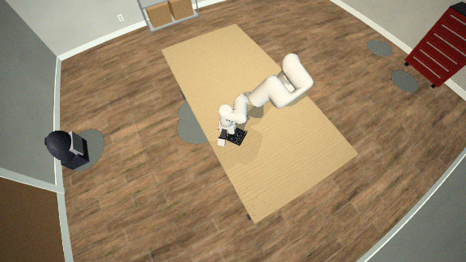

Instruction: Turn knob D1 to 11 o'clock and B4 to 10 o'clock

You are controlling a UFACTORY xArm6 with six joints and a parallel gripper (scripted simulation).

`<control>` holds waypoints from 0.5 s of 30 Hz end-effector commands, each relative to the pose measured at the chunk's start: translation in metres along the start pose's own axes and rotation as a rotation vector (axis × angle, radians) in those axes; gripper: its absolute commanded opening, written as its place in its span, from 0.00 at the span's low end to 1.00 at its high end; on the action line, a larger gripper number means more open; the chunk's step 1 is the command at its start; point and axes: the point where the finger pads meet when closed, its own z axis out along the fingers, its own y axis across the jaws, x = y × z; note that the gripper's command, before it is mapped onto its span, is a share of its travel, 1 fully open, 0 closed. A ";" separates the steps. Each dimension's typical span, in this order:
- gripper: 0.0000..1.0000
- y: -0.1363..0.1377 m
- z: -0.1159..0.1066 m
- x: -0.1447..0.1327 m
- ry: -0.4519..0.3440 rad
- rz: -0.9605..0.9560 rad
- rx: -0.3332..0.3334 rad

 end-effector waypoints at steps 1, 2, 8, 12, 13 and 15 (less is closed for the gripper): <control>0.19 0.001 0.000 0.001 0.002 -0.001 -0.002; 0.19 0.001 0.001 0.001 0.002 -0.001 -0.002; 0.19 0.001 0.001 0.001 0.002 -0.001 -0.002; 0.19 0.001 0.001 0.001 0.002 -0.001 -0.002; 0.19 0.001 0.001 0.001 0.002 -0.001 -0.002; 0.19 0.001 0.001 0.001 0.002 -0.001 -0.002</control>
